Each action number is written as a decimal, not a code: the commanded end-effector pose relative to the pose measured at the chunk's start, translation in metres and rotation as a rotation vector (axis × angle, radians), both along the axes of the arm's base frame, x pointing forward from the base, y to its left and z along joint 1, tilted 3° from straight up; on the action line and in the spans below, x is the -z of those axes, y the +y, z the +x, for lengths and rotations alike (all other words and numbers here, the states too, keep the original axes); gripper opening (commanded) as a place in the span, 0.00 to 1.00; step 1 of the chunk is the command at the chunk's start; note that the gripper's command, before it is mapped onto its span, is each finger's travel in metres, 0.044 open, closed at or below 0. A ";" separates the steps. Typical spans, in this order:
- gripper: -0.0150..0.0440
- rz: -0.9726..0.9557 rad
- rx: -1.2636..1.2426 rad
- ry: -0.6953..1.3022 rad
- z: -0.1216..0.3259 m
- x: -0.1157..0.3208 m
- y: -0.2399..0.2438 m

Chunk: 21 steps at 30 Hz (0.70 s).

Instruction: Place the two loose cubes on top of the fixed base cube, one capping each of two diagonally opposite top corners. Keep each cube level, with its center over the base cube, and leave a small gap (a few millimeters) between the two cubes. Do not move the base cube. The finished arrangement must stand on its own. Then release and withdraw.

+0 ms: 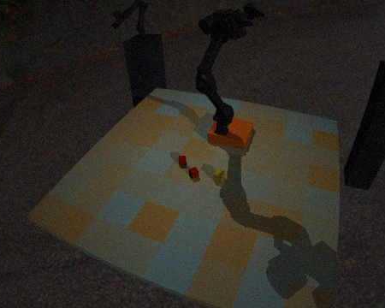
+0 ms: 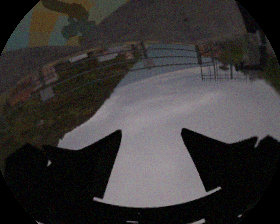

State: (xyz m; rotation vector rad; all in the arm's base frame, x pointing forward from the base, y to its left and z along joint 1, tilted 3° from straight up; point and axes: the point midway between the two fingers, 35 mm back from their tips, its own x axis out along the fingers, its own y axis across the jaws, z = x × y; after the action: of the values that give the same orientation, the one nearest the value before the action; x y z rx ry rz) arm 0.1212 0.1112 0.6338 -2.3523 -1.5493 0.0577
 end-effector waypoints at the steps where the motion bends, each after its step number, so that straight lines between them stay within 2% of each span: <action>1: 0.89 -0.002 0.006 -0.009 -0.001 0.000 0.000; 5: 0.71 -0.040 0.120 -0.195 -0.012 -0.009 -0.002; 13: 0.70 -0.194 0.382 -0.627 -0.039 -0.023 0.007; 21: 0.70 -0.427 0.605 -1.037 -0.061 -0.026 0.037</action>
State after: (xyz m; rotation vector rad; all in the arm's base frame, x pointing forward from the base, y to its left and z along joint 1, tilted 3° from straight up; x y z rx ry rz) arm 0.0683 0.1340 0.6617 -3.2310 -1.1566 -1.0680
